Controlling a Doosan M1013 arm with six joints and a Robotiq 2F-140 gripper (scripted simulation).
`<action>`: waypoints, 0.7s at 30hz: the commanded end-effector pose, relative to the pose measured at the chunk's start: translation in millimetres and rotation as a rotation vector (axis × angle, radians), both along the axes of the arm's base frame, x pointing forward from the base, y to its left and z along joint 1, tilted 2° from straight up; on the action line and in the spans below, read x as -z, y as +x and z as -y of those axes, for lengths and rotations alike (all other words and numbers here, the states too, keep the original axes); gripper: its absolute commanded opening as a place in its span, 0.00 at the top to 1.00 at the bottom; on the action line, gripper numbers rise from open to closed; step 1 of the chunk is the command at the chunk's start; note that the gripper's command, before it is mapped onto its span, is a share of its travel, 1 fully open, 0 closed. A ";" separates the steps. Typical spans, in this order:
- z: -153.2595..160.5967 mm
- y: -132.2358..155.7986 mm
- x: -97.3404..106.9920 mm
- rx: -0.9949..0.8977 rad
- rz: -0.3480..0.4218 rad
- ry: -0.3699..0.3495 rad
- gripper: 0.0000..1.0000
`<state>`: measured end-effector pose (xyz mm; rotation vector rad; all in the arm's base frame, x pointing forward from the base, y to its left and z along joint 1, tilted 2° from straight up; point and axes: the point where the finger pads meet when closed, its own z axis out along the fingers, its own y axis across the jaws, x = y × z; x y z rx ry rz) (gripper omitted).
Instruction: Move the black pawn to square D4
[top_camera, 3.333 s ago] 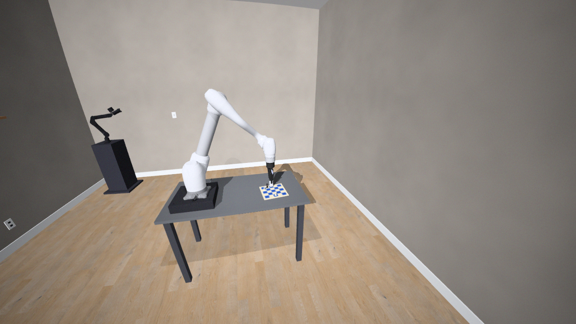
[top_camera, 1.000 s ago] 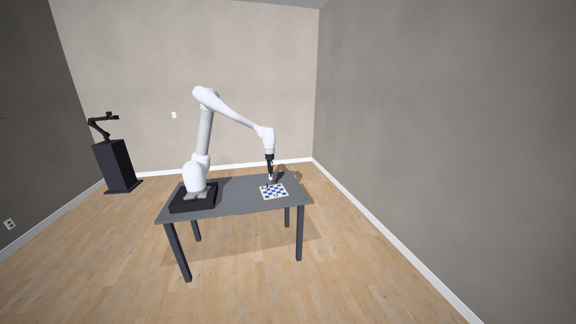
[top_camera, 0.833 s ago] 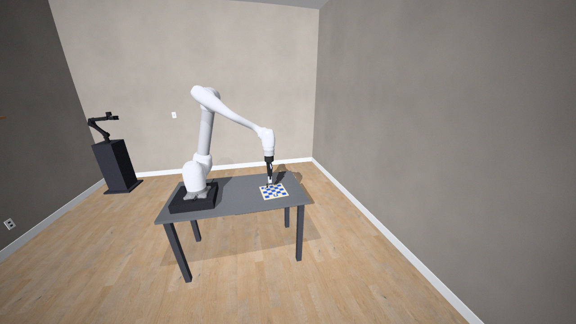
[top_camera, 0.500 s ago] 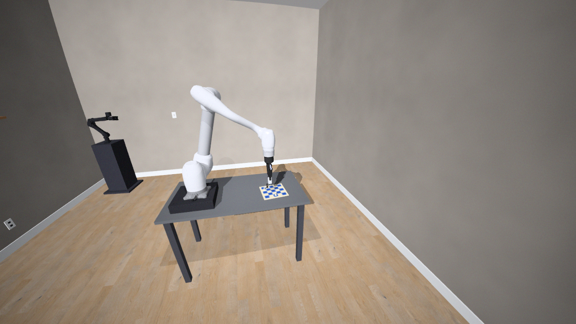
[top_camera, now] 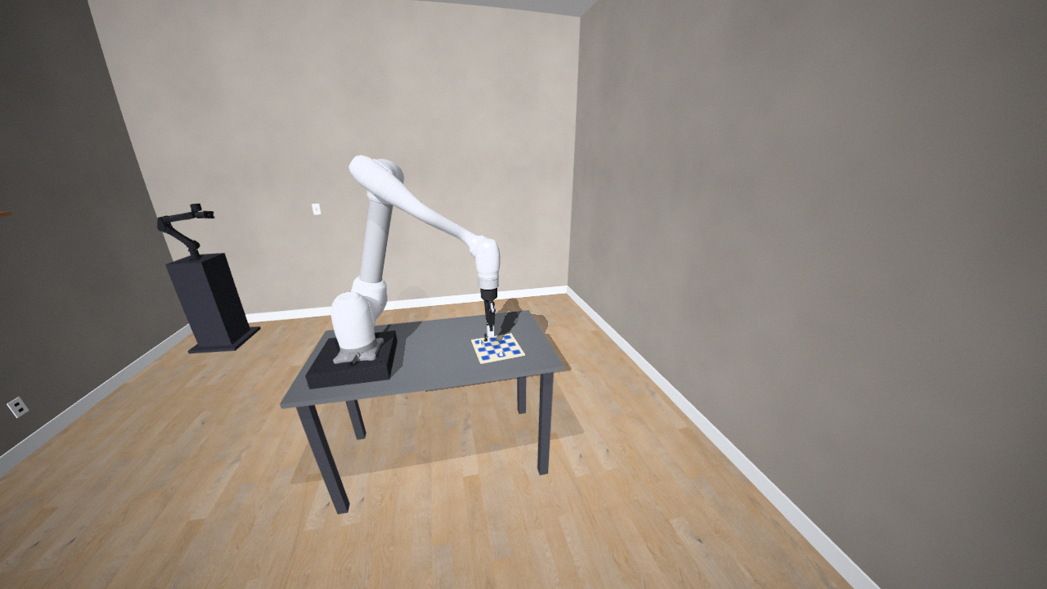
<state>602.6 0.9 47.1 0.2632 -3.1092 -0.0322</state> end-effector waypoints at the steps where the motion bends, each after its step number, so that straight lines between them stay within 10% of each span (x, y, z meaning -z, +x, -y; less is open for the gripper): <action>1: -0.3 -0.2 13.7 0.000 0.000 0.000 1.00; 21: -1.5 -1.5 77.6 0.000 0.000 0.000 1.00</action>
